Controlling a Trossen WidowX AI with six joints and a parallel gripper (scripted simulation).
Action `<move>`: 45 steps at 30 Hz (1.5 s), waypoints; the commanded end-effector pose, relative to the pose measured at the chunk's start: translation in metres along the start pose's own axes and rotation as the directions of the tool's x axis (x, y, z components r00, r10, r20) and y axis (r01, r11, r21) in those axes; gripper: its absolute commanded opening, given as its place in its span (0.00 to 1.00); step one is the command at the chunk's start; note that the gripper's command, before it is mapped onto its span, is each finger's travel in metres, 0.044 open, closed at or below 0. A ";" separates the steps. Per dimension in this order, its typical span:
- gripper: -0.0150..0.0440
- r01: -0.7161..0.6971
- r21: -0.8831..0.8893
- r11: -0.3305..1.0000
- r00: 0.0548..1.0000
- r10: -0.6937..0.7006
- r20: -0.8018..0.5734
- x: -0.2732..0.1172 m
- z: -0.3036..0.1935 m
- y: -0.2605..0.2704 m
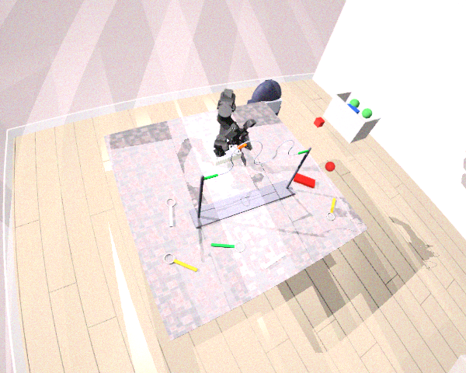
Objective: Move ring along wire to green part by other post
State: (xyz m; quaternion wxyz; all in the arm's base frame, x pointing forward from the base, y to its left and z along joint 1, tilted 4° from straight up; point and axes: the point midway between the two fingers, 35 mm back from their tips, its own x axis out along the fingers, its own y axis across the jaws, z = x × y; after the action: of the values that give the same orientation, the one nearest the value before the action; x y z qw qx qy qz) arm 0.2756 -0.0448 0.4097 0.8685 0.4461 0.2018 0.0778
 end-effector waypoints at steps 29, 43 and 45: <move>0.00 0.263 -0.383 0.885 0.965 -0.250 0.084 0.000 0.004 -0.020; 0.00 0.359 -0.518 0.777 0.932 -0.330 0.151 -0.001 0.008 -0.027; 0.00 0.371 -0.535 0.759 0.927 -0.340 0.161 -0.001 0.008 -0.028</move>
State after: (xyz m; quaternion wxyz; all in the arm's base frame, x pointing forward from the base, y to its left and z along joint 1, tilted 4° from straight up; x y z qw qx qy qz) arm 0.2768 -0.0661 0.3919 0.9597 0.1588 0.2289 -0.0361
